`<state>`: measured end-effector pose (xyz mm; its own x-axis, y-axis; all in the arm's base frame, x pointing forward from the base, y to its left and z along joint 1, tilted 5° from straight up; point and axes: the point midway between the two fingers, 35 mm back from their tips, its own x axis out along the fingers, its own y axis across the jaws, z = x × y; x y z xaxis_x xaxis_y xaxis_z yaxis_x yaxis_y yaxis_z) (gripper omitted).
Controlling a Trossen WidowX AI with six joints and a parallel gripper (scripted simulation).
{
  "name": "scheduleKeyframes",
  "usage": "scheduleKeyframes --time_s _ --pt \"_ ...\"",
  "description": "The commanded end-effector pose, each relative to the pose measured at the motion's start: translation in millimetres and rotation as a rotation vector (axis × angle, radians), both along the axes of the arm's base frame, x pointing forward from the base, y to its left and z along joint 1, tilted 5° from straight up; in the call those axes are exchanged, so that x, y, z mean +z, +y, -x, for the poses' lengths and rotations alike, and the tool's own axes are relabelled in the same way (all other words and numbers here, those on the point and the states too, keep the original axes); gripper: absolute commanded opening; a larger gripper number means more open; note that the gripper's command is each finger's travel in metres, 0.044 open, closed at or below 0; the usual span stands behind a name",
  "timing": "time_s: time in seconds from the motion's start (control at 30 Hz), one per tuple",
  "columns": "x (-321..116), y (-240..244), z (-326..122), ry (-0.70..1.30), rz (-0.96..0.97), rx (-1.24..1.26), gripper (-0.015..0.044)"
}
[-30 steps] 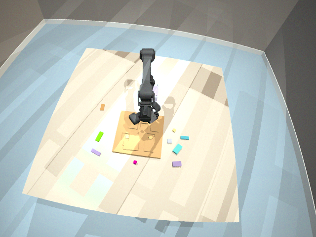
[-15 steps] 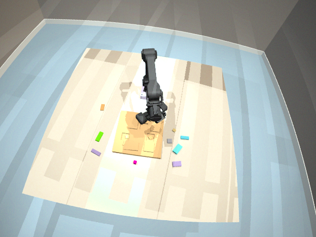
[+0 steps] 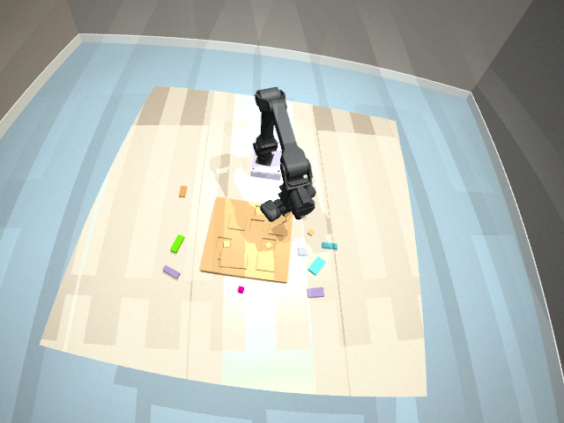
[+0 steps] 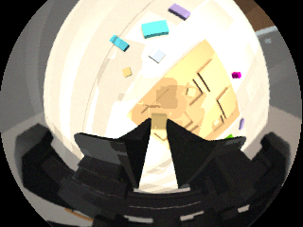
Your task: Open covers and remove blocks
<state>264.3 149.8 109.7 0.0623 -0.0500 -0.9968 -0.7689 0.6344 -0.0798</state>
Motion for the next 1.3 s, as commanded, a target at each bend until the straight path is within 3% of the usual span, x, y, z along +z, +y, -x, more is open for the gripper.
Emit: scheduleKeyframes --time_s 0.0,0.87,1.27 --pt "-2.4 14.9 6.2 0.005 0.001 -0.003 0.008" --pt "-10.3 96.4 67.1 0.008 -0.001 -0.003 0.008" --pt "-21.3 101.4 69.8 0.008 -0.001 -0.003 0.008"
